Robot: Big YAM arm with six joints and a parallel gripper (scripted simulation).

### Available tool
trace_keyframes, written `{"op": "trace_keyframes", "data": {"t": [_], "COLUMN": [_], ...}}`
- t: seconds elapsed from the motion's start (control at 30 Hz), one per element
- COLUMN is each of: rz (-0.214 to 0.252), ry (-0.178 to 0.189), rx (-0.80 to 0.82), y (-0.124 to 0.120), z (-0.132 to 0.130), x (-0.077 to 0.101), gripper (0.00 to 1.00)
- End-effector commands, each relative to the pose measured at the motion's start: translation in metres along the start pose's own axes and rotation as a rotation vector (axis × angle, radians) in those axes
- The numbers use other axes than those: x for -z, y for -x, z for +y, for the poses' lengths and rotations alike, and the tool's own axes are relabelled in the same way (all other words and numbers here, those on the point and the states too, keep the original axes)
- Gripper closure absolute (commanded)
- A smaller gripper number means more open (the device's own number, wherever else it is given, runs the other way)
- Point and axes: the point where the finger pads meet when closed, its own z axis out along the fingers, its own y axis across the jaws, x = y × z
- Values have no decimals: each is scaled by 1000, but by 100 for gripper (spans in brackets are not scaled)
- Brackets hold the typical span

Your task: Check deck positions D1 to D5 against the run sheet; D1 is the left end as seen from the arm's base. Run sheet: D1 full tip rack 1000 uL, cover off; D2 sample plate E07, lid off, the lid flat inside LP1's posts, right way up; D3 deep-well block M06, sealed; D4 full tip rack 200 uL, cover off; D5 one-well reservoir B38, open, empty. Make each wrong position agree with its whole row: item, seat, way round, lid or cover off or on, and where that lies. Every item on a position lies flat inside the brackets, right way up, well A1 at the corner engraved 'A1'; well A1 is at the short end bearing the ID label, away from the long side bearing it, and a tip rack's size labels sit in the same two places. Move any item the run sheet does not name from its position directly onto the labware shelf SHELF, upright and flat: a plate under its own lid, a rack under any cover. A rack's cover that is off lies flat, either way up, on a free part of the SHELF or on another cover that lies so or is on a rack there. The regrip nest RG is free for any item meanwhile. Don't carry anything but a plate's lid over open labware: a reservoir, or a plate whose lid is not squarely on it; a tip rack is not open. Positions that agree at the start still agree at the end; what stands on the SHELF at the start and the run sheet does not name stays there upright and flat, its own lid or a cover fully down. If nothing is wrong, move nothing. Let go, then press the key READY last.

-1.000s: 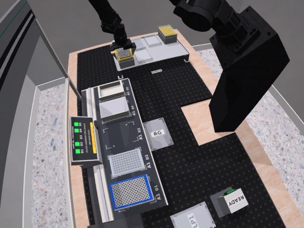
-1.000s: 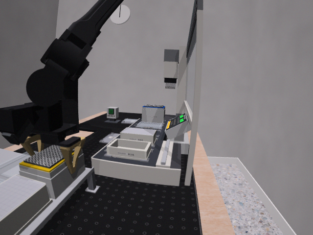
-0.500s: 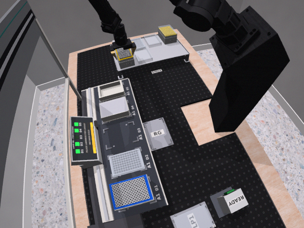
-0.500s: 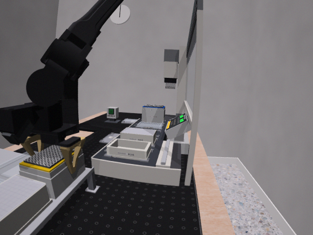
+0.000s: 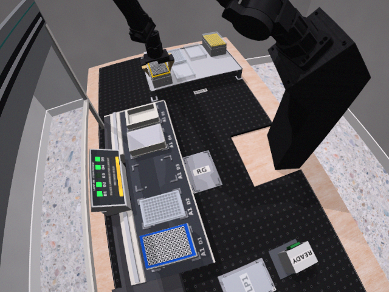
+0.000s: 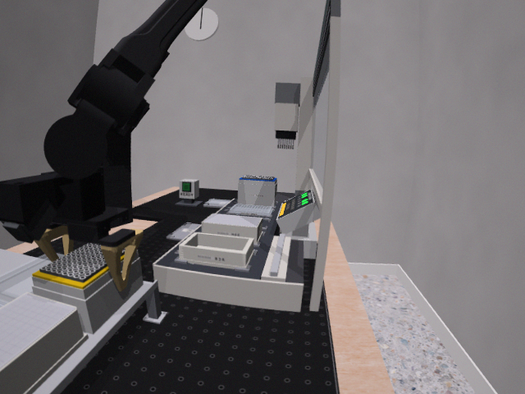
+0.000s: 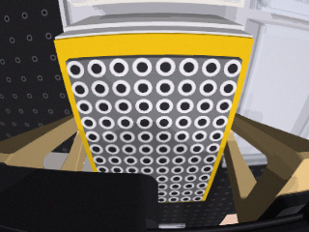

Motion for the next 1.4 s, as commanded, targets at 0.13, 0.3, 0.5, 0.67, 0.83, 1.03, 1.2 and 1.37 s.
{"op": "trace_keyframes", "data": {"t": [0.13,0.3,0.5,0.67,0.83,1.03,1.2,1.37], "rz": [-34,-41,-34,-35,-36,-34,-34,-37], "ry": [6,10,6,6,7,5,5,7], "rx": [5,7,5,5,6,5,5,8], "y": [14,18,14,14,14,13,12,14], "z": [2,6,2,2,3,2,2,3], "x": [31,37,46,54,60,69,77,85], "gripper": [0,0,0,0,0,0,0,0]}}
